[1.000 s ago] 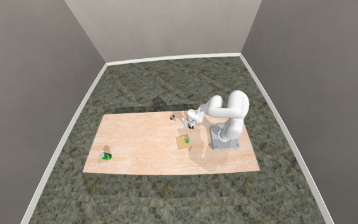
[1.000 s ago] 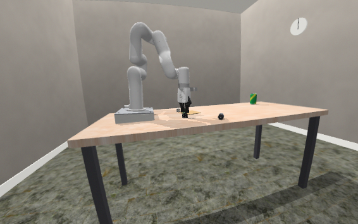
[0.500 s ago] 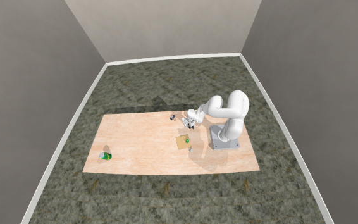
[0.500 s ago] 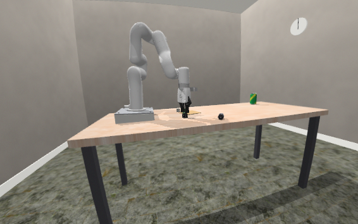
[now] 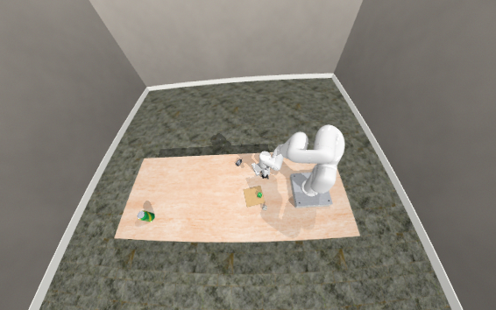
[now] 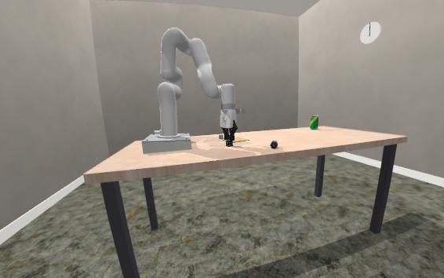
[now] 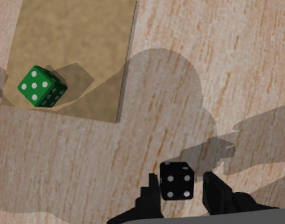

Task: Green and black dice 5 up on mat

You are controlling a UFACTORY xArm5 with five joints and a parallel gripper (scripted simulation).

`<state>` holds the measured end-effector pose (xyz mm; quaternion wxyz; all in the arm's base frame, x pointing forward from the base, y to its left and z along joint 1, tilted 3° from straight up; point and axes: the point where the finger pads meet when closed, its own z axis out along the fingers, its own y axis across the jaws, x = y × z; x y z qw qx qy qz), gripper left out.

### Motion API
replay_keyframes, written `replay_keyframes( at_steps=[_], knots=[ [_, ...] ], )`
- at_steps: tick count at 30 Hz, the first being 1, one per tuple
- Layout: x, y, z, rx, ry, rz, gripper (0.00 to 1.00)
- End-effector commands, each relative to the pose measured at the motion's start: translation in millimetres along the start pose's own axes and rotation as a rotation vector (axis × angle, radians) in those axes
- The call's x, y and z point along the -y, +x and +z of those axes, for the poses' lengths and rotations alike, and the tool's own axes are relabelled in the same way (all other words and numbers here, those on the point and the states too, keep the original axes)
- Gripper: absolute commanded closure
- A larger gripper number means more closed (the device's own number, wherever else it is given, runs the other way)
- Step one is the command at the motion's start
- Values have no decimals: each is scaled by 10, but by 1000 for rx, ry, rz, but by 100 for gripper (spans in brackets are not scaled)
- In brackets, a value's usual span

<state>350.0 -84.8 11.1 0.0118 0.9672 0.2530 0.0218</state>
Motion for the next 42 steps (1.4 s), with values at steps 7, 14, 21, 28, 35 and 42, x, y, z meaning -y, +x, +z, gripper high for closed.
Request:
replay_keyframes(
  at_steps=[7,14,21,28,35,42],
  knots=[
    [-7,10,163,-2,-2,0,53],
    [-7,10,256,-2,-2,0,53],
    [-7,11,310,-2,-2,0,53],
    [-7,11,311,-2,-2,0,53],
    [-7,11,311,-2,-2,0,53],
    [-7,11,311,-2,-2,0,53]
  ],
)
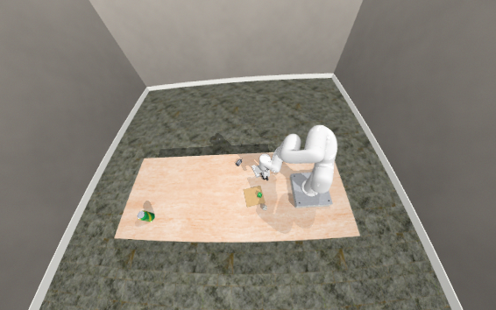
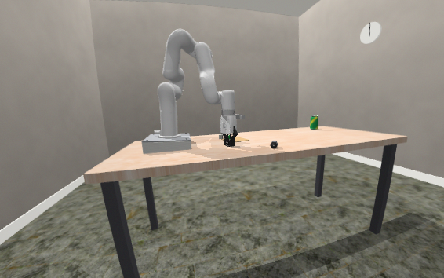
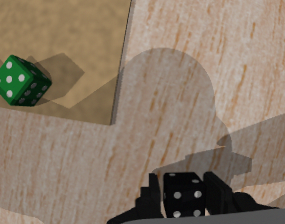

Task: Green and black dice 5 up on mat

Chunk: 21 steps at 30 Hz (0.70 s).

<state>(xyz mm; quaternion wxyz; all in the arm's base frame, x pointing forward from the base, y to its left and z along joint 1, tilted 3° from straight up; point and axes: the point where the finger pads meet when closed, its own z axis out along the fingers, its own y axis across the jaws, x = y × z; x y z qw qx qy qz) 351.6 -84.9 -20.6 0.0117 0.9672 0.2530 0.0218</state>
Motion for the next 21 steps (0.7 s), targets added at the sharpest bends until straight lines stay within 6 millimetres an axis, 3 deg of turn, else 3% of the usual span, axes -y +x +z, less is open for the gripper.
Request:
replay_keyframes(
  at_steps=[1,15,16,21],
  knots=[
    [-8,9,-7,-2,-2,0,53],
    [-8,9,-7,-2,-2,0,53],
    [-8,9,-7,-2,-2,0,73],
    [-8,9,-7,-2,-2,0,73]
  ],
)
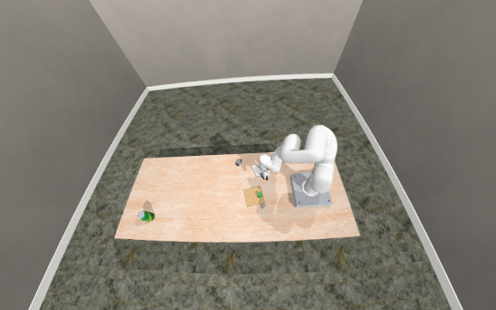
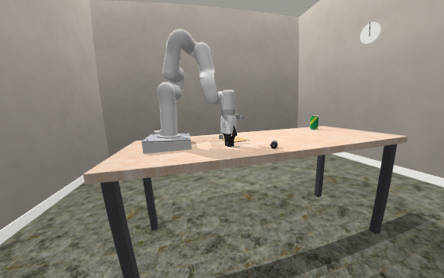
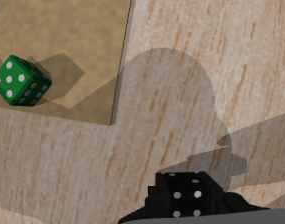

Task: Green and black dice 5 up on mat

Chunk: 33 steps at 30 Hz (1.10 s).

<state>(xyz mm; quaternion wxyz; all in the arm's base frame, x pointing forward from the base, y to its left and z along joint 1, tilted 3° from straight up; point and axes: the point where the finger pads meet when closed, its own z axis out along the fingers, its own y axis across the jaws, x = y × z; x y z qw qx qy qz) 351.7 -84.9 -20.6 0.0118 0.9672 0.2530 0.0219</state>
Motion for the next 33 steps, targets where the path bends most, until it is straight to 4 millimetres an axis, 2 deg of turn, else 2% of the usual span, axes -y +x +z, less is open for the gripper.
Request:
replay_keyframes(
  at_steps=[1,29,33],
  knots=[
    [-8,8,-7,-2,-2,0,73],
    [-8,8,-7,-2,-2,0,73],
    [-8,8,-68,-2,-2,0,73]
  ],
)
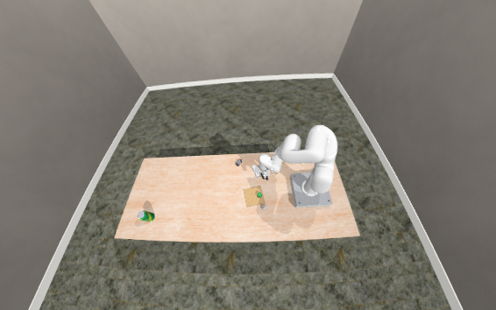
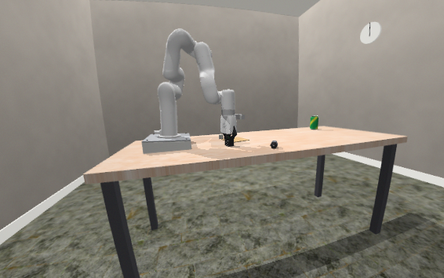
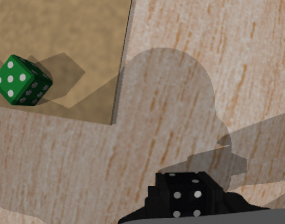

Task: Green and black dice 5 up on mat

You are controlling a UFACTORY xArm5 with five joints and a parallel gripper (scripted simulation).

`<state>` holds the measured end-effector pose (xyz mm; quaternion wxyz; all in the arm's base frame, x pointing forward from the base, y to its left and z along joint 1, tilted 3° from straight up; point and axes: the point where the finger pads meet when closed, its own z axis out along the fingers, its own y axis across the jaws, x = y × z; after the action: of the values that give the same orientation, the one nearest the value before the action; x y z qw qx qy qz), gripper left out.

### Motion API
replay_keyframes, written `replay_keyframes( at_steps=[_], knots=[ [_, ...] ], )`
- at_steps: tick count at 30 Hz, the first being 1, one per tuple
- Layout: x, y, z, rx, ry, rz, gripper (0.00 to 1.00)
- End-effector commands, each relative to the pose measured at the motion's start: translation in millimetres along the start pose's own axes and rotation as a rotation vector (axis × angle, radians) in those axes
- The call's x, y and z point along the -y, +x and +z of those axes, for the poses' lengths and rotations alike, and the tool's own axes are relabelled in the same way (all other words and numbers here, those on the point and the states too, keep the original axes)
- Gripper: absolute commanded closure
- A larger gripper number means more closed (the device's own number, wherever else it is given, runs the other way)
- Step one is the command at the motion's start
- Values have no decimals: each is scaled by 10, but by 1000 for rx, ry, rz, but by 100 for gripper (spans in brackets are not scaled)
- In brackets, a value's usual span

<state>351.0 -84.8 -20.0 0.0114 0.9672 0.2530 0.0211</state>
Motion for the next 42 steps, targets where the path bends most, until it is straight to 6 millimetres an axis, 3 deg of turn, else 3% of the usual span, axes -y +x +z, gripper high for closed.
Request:
replay_keyframes(
  at_steps=[1,4,13,17,37,42],
  knots=[
    [-12,12,-98,-3,-3,0,73],
    [-12,12,-145,-3,-3,0,73],
    [-14,6,-785,-3,-3,0,73],
    [-15,5,-964,-3,-3,0,73],
    [2,36,-1000,-3,-3,-38,73],
    [79,168,-998,-4,-1,-202,73]
  ],
)
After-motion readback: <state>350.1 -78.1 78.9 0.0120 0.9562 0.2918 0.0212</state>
